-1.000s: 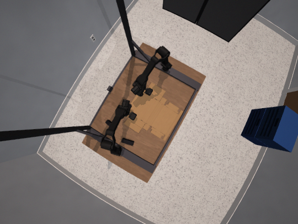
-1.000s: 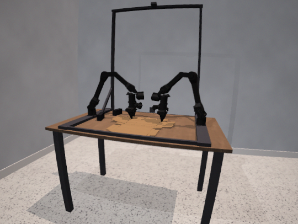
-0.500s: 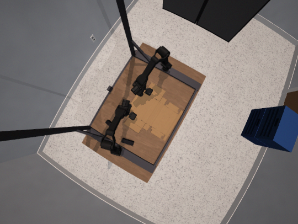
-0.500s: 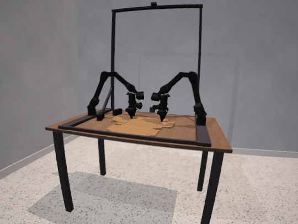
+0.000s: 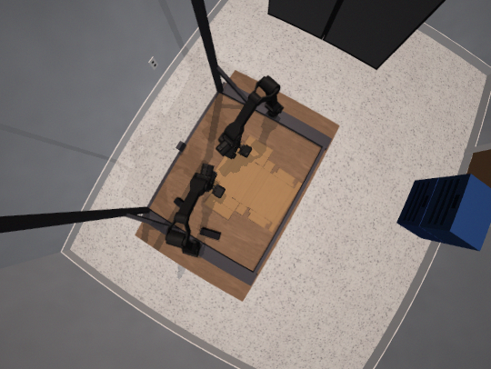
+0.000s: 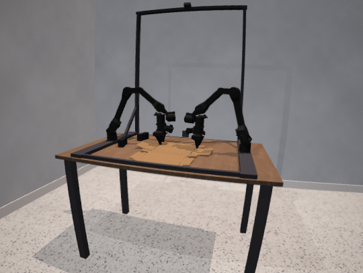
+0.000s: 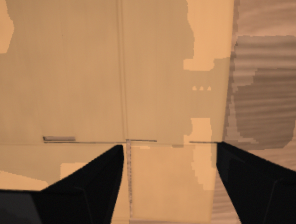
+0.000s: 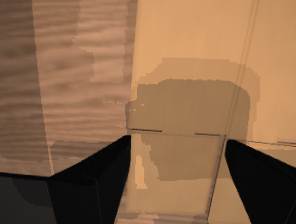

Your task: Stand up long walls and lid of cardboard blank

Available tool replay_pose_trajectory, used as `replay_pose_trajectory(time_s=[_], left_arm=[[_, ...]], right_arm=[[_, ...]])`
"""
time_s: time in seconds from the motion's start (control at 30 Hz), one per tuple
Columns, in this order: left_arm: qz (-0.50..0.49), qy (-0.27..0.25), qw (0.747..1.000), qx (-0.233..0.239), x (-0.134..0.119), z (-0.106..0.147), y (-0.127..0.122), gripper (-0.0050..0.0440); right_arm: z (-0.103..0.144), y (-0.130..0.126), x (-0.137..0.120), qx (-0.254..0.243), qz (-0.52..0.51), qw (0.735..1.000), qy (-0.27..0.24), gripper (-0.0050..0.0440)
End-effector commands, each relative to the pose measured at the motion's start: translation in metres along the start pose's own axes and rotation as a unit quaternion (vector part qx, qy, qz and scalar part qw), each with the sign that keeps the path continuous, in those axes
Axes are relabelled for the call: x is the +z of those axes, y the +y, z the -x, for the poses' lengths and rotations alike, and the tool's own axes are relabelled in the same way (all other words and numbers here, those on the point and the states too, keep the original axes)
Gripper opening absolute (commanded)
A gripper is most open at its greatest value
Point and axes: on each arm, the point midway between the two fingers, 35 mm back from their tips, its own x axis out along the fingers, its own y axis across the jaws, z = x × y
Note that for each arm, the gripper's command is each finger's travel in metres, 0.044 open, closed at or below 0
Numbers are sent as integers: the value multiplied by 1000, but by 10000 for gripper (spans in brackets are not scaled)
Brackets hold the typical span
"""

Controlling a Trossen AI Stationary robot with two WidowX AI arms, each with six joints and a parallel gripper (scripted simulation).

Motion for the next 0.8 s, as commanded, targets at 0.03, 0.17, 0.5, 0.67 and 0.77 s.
replay_pose_trajectory(time_s=[0.03,0.17,0.5,0.67,0.77], left_arm=[[8,5,1000,-2,2,-13,2,271],[8,6,1000,-13,2,-13,3,271],[7,9,998,-63,2,-13,6,271],[7,9,998,-63,2,-12,6,271],[7,9,998,-63,2,-12,6,271]], right_arm=[[-18,-3,-1,-1,-7,1000,14,271],[-18,-4,-1,11,-8,1000,14,271],[-19,-6,-1,60,-6,998,9,271],[-18,-6,-1,60,-6,998,9,271],[-18,-6,-1,60,-6,998,9,271]])
